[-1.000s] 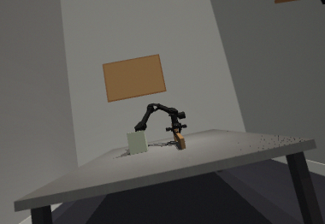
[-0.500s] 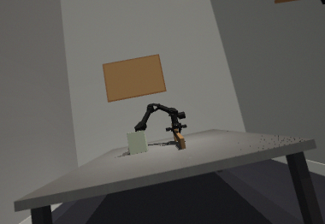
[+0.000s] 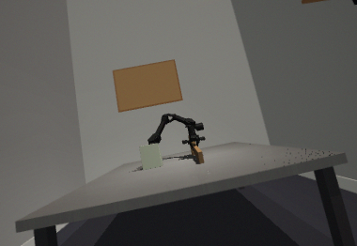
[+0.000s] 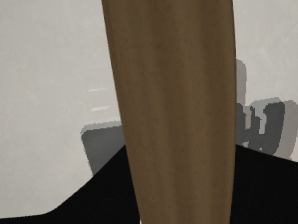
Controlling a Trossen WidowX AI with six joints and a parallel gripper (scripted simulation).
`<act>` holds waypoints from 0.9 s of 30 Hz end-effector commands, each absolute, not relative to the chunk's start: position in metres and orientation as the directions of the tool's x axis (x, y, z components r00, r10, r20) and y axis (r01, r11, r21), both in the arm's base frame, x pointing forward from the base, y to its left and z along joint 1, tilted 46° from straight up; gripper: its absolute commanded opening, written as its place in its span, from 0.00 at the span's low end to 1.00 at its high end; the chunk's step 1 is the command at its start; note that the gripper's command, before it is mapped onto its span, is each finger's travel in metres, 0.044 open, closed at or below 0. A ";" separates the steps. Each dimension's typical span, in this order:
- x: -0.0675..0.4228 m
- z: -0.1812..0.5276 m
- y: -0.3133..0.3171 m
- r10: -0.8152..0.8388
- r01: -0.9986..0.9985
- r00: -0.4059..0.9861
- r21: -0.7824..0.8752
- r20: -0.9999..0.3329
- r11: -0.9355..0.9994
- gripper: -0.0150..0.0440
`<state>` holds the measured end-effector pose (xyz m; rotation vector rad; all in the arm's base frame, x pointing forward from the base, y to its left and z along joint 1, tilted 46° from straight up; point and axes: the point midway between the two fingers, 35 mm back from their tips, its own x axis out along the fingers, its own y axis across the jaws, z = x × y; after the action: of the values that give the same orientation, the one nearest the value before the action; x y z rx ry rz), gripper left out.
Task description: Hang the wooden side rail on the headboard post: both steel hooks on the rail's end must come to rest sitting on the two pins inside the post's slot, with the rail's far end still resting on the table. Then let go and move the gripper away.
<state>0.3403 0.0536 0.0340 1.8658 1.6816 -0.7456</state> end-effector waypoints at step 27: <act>0.341 0.037 0.055 0.709 0.995 0.083 0.015 -0.700 -0.102 0.25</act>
<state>0.3405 0.0554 0.0357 1.8656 1.6813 -0.7458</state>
